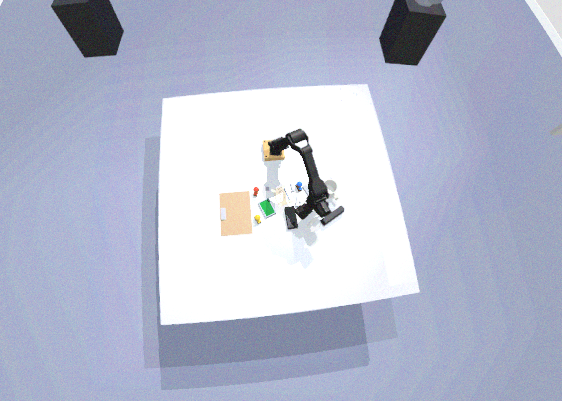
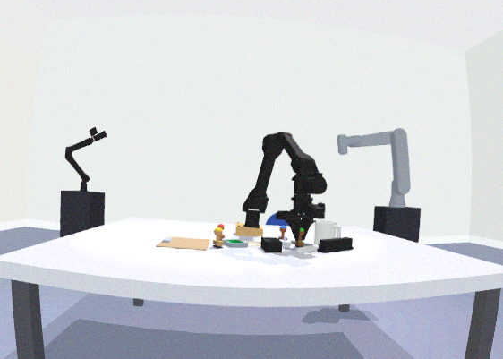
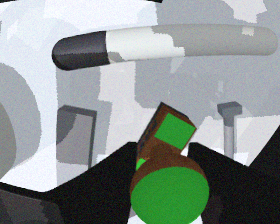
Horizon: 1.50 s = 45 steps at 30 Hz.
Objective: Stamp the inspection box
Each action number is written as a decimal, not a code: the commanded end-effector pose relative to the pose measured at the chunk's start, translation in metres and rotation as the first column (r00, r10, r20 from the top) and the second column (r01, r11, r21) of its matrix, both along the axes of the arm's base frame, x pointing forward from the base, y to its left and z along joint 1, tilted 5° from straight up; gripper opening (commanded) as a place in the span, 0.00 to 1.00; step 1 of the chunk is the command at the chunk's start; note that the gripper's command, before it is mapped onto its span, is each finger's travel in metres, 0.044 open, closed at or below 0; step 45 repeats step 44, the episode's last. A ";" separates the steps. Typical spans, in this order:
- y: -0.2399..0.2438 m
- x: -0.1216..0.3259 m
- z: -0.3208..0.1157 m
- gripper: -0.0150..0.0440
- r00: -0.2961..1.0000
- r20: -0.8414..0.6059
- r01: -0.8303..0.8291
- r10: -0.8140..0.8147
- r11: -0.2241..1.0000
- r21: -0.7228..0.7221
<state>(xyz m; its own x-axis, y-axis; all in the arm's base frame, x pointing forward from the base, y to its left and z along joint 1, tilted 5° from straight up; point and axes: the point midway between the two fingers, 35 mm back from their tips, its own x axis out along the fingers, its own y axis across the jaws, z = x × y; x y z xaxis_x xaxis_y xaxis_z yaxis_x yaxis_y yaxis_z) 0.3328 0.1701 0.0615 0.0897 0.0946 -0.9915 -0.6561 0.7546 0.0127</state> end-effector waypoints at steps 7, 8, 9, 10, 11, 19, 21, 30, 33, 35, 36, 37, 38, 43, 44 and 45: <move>0.000 0.001 0.010 0.70 1.000 0.001 0.000 0.000 1.000 0.000; 0.000 0.002 0.021 0.70 1.000 0.001 0.001 -0.001 1.000 -0.001; -0.001 0.002 0.036 0.70 1.000 0.000 0.002 -0.002 1.000 -0.001; -0.002 0.002 0.051 0.70 1.000 0.000 0.002 -0.002 1.000 -0.002; -0.004 0.001 0.066 0.70 1.000 0.000 0.003 -0.003 1.000 -0.003; -0.011 -0.009 0.117 0.70 1.000 -0.002 0.005 -0.005 1.000 -0.006; -0.011 -0.009 0.117 0.70 1.000 -0.002 0.005 -0.005 1.000 -0.006; -0.011 -0.009 0.117 0.70 1.000 -0.002 0.005 -0.005 1.000 -0.006; -0.011 -0.009 0.117 0.70 1.000 -0.002 0.005 -0.005 1.000 -0.006; -0.011 -0.009 0.117 0.70 1.000 -0.002 0.005 -0.005 1.000 -0.006; -0.011 -0.009 0.117 0.70 1.000 -0.001 0.010 -0.010 1.000 -0.002; -0.011 -0.009 0.117 0.70 1.000 -0.001 0.010 -0.010 1.000 -0.002; -0.011 -0.009 0.117 0.70 1.000 -0.001 0.010 -0.010 1.000 -0.002; -0.011 -0.009 0.117 0.70 1.000 -0.001 0.010 -0.010 1.000 -0.002; -0.011 -0.009 0.117 0.70 1.000 -0.001 0.010 -0.010 1.000 -0.002; -0.011 -0.009 0.117 0.70 1.000 -0.001 0.010 -0.010 1.000 -0.002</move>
